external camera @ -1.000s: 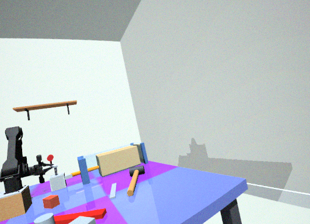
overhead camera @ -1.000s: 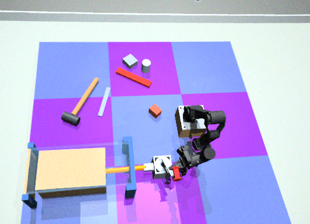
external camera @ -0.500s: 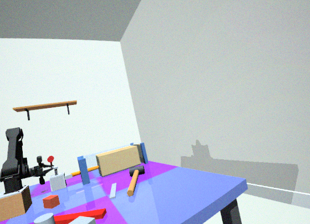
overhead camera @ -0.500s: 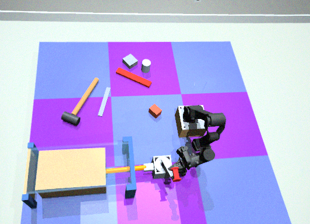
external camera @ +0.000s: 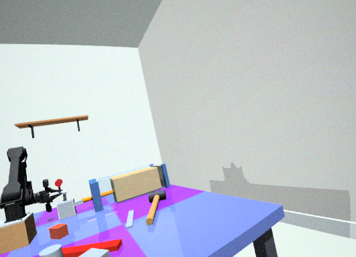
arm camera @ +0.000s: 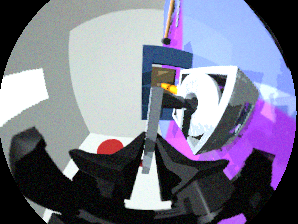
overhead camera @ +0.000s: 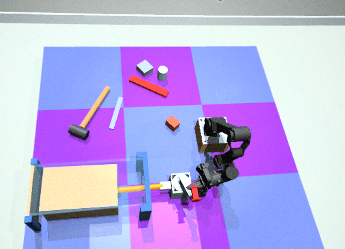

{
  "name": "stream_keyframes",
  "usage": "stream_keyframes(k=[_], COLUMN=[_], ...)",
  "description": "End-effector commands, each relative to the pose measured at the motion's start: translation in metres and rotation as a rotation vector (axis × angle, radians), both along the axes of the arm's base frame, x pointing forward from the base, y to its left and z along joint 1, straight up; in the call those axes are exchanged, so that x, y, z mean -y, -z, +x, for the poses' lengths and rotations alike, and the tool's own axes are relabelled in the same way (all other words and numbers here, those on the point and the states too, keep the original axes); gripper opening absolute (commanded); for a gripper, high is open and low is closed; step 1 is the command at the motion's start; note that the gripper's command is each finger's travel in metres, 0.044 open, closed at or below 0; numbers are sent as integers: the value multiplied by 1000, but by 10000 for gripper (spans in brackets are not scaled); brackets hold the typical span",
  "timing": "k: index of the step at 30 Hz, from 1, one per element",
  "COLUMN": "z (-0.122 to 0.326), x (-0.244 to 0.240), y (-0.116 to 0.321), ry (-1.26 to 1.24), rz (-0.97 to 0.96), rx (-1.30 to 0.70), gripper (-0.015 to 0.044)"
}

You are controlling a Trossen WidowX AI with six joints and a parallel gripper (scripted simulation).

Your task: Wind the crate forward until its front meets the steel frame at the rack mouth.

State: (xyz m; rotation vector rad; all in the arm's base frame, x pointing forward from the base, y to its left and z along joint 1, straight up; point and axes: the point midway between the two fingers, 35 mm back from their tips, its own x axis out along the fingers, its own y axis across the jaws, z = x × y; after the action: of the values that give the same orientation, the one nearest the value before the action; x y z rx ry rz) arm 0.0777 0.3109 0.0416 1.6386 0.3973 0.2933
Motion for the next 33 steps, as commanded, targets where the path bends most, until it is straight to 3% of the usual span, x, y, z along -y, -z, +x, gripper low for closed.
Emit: stream_keyframes(k=[1, 7, 33], z=[0, 0, 0], x=[0, 0, 0], y=[0, 0, 0], ry=[-1, -1, -1], rz=[1, 1, 1], rx=[0, 0, 0], gripper=[79, 236, 240])
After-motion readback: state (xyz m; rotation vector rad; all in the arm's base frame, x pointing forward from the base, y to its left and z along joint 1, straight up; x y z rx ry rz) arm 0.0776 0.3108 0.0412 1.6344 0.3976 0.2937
